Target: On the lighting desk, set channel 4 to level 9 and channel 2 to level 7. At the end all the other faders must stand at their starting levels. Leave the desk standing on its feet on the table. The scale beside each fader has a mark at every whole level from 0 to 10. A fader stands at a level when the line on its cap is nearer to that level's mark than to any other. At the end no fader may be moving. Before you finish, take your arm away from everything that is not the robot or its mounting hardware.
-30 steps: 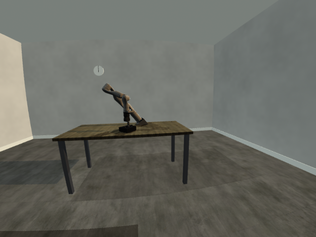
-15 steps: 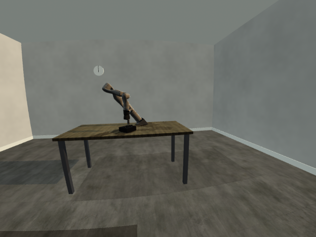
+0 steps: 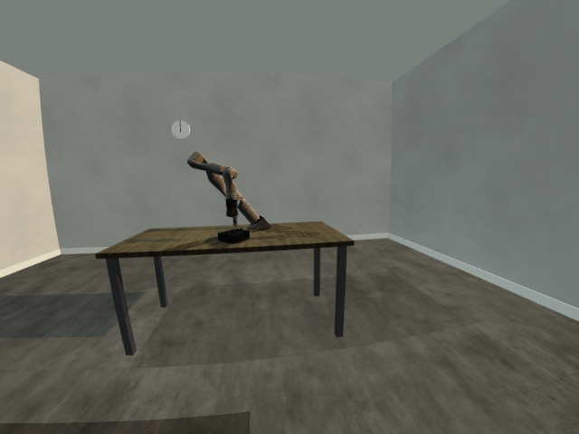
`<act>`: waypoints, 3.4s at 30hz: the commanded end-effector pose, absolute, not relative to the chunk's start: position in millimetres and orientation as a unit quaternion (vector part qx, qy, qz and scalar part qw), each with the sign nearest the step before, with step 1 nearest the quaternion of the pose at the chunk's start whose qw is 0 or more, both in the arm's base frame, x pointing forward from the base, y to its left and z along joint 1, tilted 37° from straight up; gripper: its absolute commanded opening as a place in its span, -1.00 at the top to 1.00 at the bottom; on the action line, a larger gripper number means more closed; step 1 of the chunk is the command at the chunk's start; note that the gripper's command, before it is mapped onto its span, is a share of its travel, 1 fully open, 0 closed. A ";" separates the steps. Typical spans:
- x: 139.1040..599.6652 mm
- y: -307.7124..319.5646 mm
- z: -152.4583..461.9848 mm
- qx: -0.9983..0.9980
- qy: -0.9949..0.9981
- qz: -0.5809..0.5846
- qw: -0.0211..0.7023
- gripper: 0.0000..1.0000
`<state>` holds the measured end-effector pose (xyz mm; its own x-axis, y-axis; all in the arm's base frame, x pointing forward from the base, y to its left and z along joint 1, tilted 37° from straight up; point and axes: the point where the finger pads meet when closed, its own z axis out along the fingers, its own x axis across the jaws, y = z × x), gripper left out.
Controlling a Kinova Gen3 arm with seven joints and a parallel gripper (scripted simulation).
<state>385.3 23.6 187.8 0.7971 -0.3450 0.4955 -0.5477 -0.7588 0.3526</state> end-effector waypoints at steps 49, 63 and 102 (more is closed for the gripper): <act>364.9 68.6 252.3 0.915 -0.244 0.206 0.247 -1.00; 364.9 68.6 252.3 0.915 -0.244 0.206 0.247 -1.00; 364.9 68.6 252.3 0.915 -0.244 0.206 0.247 -1.00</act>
<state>364.8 68.1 251.9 0.7969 -0.3450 0.4959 -0.5478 -0.7588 0.3524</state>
